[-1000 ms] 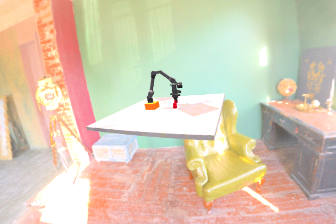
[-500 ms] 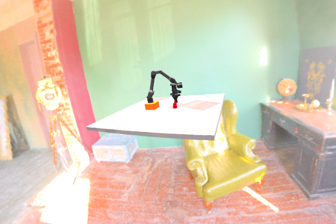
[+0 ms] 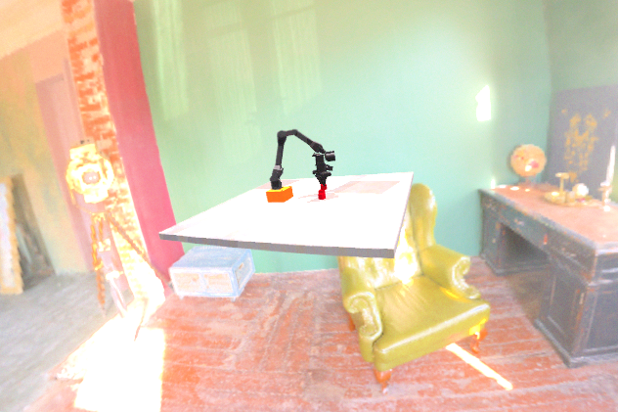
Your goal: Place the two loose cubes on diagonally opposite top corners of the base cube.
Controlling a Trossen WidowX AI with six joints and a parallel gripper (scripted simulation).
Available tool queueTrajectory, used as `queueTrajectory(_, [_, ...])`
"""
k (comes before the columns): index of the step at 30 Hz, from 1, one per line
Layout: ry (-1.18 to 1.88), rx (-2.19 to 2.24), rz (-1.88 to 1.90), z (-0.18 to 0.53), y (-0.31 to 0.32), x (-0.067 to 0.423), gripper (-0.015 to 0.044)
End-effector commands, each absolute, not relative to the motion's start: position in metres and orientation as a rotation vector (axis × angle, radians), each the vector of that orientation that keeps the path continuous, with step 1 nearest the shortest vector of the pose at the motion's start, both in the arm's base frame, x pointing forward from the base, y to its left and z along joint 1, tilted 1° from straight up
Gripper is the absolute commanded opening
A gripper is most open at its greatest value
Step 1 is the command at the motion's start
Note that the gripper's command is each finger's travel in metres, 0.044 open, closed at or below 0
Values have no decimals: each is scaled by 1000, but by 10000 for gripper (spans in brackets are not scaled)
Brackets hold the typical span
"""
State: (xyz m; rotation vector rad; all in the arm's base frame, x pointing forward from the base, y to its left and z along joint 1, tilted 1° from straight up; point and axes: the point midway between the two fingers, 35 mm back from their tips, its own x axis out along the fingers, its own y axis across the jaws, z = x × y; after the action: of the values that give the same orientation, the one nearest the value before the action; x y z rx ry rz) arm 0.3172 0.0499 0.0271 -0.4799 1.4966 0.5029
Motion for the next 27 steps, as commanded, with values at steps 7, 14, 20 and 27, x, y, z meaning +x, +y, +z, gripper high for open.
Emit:
queueTrajectory(7, [1481,-481,500,40,50,320,205])
queueTrajectory(14, [1481,-481,500,46,50,320,205])
queueTrajectory(20, [1481,-481,500,51,50,320,205])
queueTrajectory(27, [1481,-481,500,52,50,320,205])
